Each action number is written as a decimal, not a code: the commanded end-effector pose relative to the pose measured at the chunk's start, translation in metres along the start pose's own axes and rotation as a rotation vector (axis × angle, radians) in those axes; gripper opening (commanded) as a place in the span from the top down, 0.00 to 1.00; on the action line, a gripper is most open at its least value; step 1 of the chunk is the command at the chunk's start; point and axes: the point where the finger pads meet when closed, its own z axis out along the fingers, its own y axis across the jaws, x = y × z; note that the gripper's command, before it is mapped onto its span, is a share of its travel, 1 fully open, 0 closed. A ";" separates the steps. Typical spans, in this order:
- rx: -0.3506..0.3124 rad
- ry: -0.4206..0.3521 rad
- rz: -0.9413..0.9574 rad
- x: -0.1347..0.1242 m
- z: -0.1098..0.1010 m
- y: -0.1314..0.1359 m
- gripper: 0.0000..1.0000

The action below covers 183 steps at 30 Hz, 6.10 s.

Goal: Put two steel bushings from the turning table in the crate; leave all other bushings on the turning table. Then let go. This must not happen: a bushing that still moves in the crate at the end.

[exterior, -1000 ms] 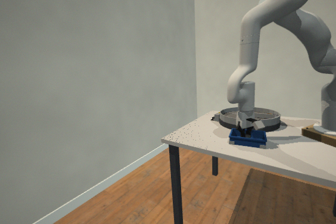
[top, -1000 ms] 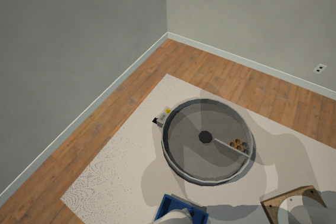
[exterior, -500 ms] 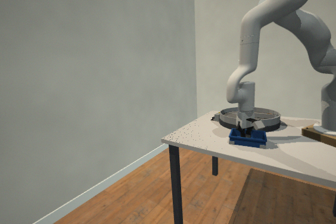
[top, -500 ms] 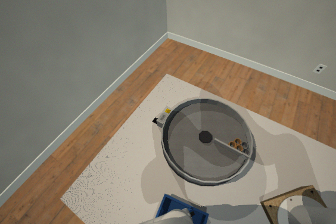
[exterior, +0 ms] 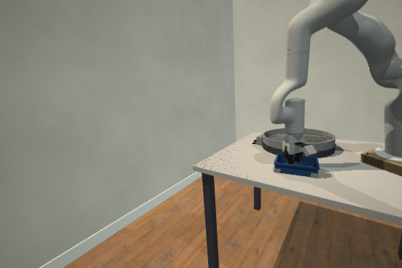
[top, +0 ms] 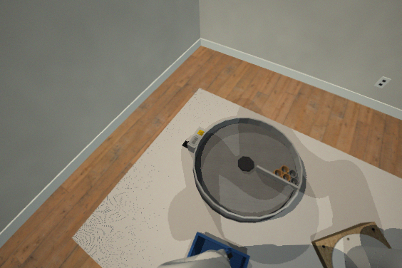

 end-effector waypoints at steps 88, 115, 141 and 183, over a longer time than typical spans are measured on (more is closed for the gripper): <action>-0.034 -0.009 -0.001 0.000 -0.022 0.000 0.59; -0.034 -0.009 -0.001 0.000 -0.070 -0.002 0.59; -0.034 -0.009 -0.001 0.001 -0.104 -0.003 0.59; -0.034 -0.009 -0.001 0.001 -0.104 -0.003 0.90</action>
